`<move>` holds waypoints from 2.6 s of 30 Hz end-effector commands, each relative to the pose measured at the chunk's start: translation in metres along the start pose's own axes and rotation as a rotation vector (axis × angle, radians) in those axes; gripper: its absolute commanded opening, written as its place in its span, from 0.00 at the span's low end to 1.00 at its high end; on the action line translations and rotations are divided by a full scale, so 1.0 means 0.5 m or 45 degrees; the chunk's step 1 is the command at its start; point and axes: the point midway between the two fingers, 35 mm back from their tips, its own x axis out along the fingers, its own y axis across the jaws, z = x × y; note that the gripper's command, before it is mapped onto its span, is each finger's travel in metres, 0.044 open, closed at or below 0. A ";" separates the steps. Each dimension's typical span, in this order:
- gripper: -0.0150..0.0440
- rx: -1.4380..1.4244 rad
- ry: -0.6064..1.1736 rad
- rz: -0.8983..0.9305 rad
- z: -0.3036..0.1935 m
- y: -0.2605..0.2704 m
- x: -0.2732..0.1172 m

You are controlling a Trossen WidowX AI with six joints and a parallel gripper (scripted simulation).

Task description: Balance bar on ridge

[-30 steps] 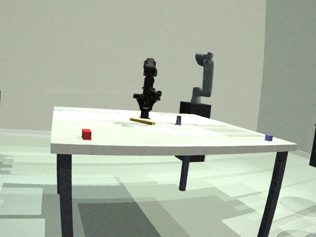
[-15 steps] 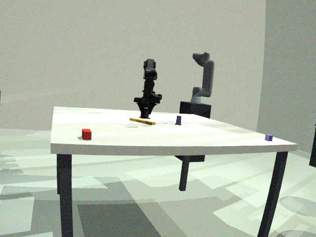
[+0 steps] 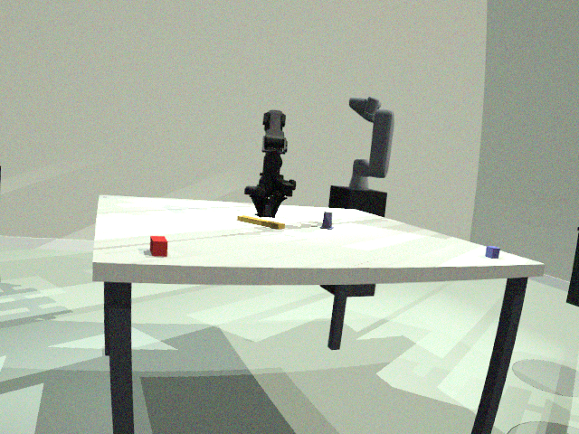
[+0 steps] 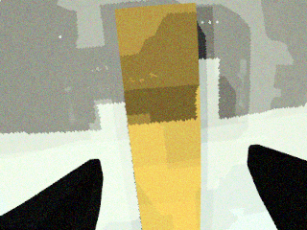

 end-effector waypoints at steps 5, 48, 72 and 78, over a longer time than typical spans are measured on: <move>0.79 -0.006 0.006 0.014 -0.003 0.005 0.032; 0.25 -0.001 0.007 0.009 0.000 0.000 0.018; 0.25 -0.004 0.006 0.011 0.004 -0.004 -0.104; 0.25 -0.005 0.006 0.012 0.002 -0.001 -0.135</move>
